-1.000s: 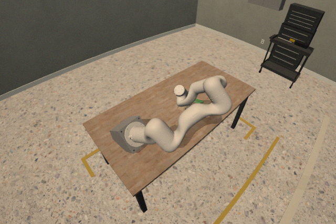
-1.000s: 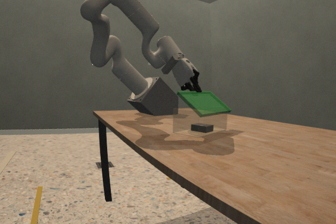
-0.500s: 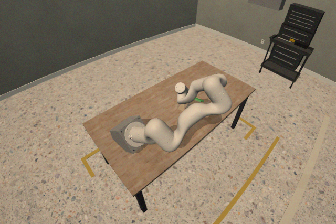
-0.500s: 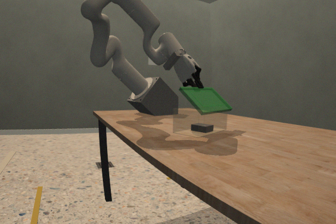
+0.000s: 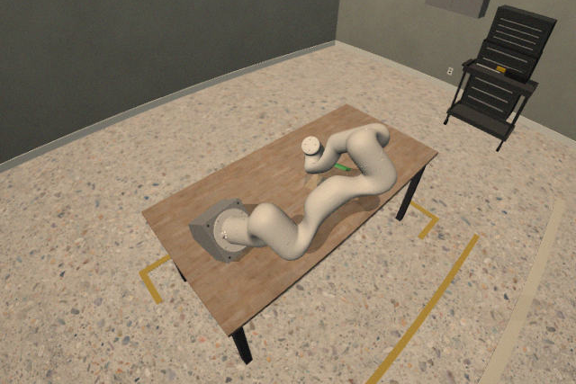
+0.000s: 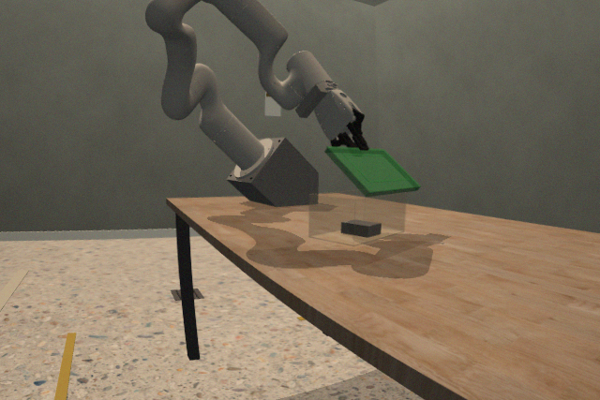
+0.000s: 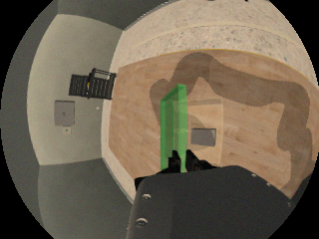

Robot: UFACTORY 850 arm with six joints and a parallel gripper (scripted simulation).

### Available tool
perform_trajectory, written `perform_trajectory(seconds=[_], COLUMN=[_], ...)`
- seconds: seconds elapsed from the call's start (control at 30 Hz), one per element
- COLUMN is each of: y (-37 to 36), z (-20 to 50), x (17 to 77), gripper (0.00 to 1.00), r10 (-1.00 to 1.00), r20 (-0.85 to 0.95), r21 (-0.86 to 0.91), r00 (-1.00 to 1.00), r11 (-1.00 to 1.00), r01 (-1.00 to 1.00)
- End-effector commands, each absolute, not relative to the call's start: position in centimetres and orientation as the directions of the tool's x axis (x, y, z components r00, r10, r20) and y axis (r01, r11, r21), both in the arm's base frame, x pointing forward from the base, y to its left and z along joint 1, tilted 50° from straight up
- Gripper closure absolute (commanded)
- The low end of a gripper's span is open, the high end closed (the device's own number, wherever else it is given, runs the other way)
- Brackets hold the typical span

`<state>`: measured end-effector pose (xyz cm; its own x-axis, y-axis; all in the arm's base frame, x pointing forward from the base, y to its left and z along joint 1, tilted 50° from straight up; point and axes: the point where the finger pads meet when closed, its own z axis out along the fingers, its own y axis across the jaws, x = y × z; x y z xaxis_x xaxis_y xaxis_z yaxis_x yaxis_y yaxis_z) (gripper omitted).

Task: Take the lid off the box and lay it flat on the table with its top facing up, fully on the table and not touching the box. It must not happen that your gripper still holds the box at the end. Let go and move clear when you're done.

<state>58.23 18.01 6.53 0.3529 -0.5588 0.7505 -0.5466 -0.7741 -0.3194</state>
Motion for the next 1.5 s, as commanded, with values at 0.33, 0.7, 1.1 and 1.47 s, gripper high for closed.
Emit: perform_trajectory(seconds=[0.33, 0.7, 1.1, 1.47], y=[19.5, 19.6, 19.9, 20.6], z=[7.9, 7.8, 7.3, 6.3], x=[57.9, 57.8, 57.5, 56.8], gripper=[1.00, 1.00, 1.00, 1.00], r10=[-0.559, -0.559, -0.559, -0.559], r20=[0.751, 0.751, 0.751, 0.751], r21=[-0.321, -0.321, -0.321, -0.321], r00=[0.352, 0.352, 0.352, 0.352], r11=[-0.774, -0.774, -0.774, -0.774], r01=[-0.546, -0.546, -0.546, -0.546])
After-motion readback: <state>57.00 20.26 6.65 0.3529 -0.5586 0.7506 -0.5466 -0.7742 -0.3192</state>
